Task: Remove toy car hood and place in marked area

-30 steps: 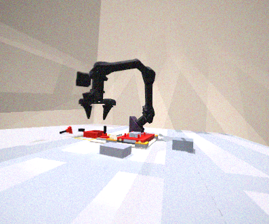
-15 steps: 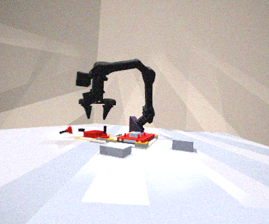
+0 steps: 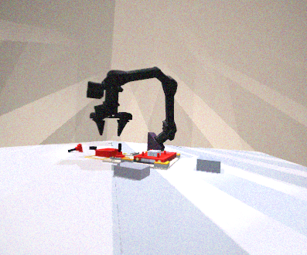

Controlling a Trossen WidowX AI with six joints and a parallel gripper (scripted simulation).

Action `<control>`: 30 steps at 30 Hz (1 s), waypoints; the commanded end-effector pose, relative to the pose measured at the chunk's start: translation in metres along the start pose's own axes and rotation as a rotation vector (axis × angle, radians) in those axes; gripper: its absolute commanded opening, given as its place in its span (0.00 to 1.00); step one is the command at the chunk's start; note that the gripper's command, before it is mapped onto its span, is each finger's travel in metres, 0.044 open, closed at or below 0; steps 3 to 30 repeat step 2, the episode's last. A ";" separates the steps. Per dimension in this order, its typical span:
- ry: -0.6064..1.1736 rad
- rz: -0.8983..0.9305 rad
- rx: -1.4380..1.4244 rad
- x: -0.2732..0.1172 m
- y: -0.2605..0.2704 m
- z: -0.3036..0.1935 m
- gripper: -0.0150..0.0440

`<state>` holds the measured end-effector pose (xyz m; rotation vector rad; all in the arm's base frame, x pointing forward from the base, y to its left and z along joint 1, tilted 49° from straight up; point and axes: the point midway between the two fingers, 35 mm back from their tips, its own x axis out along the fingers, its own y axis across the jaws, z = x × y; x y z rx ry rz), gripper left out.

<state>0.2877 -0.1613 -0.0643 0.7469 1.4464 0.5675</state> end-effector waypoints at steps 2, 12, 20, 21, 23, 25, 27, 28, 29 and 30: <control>0.003 -0.002 -0.004 -0.001 0.000 -0.001 1.00; 0.003 -0.002 -0.004 -0.001 0.000 -0.001 1.00; 0.003 -0.002 -0.004 -0.001 0.000 -0.001 1.00; 0.003 -0.002 -0.004 -0.001 0.000 -0.001 1.00; 0.003 -0.002 -0.004 -0.001 0.000 -0.001 1.00; 0.003 -0.002 -0.004 -0.001 0.000 -0.001 1.00; 0.003 -0.002 -0.004 -0.001 0.000 -0.001 1.00; 0.003 -0.002 -0.004 -0.001 0.000 -0.001 1.00; 0.003 -0.002 -0.004 -0.001 0.000 -0.001 1.00; 0.003 -0.002 -0.004 -0.001 0.000 -0.001 1.00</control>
